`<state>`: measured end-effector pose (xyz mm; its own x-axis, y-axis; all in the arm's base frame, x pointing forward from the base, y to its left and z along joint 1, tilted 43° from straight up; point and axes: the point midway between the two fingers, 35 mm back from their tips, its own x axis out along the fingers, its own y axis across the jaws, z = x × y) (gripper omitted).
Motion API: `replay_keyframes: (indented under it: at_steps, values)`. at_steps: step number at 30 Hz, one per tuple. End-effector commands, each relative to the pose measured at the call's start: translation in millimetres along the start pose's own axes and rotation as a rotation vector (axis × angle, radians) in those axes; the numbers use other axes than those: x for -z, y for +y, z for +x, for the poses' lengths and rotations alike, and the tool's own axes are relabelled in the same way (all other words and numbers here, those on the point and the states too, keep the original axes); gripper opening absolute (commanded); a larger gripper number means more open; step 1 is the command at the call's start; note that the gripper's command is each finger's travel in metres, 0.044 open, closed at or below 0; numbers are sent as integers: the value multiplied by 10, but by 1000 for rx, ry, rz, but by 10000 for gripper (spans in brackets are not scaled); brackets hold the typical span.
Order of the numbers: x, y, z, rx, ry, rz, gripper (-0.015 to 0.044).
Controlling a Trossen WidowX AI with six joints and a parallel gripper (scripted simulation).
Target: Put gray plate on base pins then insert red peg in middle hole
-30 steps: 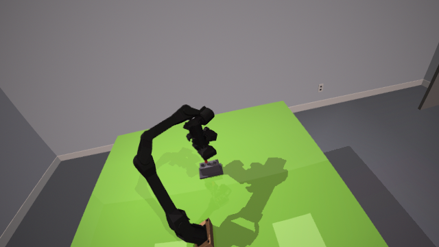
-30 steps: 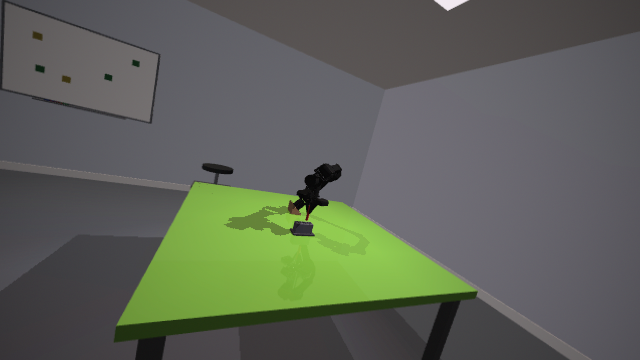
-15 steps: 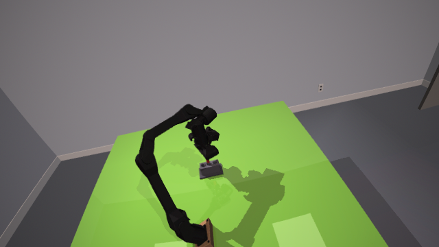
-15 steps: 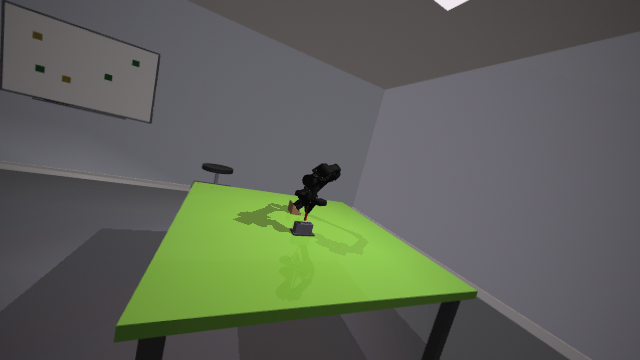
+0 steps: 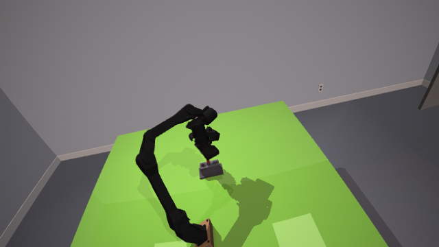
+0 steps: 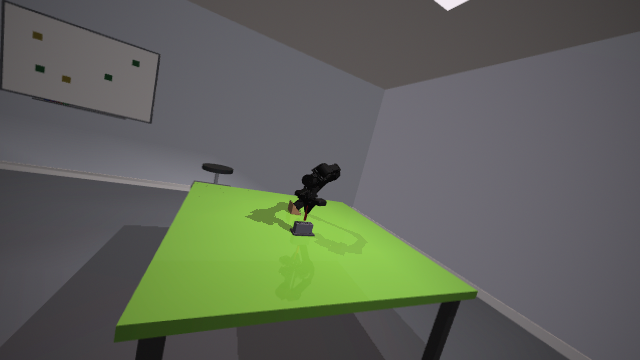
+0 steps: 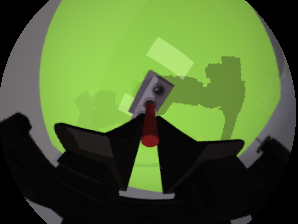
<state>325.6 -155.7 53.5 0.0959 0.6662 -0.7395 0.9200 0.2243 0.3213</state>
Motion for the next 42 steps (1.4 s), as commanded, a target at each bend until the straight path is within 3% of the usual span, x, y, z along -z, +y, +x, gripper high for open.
replay_keyframes:
  at_steps: [1, 42]
  values:
    - [-3, -6, -1, 3, -1, -6, 0]
    - [-10, -10, 150, 1, -4, -11, 0]
